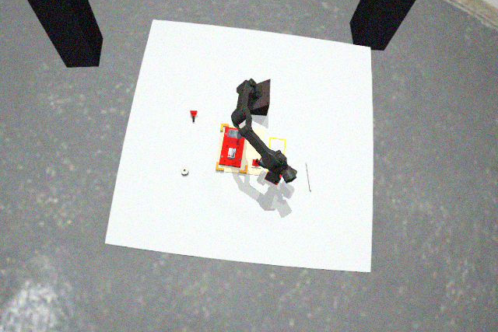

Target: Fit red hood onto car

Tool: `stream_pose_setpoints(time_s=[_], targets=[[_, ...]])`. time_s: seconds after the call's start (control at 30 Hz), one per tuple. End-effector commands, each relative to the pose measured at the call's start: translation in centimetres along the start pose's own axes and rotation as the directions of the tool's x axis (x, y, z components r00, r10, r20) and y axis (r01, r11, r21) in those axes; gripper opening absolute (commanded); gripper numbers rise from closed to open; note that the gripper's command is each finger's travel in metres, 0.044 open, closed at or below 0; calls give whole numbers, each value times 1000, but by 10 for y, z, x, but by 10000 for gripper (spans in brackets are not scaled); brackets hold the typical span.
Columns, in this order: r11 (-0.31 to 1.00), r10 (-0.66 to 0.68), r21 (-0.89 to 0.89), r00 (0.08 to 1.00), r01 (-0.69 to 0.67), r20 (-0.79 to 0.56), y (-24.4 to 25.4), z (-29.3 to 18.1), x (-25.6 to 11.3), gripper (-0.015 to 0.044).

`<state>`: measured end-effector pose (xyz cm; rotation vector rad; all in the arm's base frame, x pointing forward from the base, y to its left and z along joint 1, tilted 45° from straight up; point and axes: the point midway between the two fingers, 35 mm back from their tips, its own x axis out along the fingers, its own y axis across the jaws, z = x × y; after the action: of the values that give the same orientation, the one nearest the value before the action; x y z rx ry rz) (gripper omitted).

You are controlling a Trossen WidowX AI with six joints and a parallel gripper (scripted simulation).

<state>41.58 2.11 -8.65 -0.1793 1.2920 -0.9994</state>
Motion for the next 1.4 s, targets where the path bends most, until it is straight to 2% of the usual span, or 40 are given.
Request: stream_pose_setpoints(time_s=[0.0, 0.97, 1.1, 1.37], targets=[[1000, -2, -6, 1000, 2, 3, 0, 0, 2, 440], [1000, -3, -6, 1000, 3, 3, 0, 0, 17, 440], [1000, 0, 0, 1000, 0, 1, 0, 0, 15, 335], [1000, 0, 0, 1000, 0, 1, 0, 0, 15, 282]])
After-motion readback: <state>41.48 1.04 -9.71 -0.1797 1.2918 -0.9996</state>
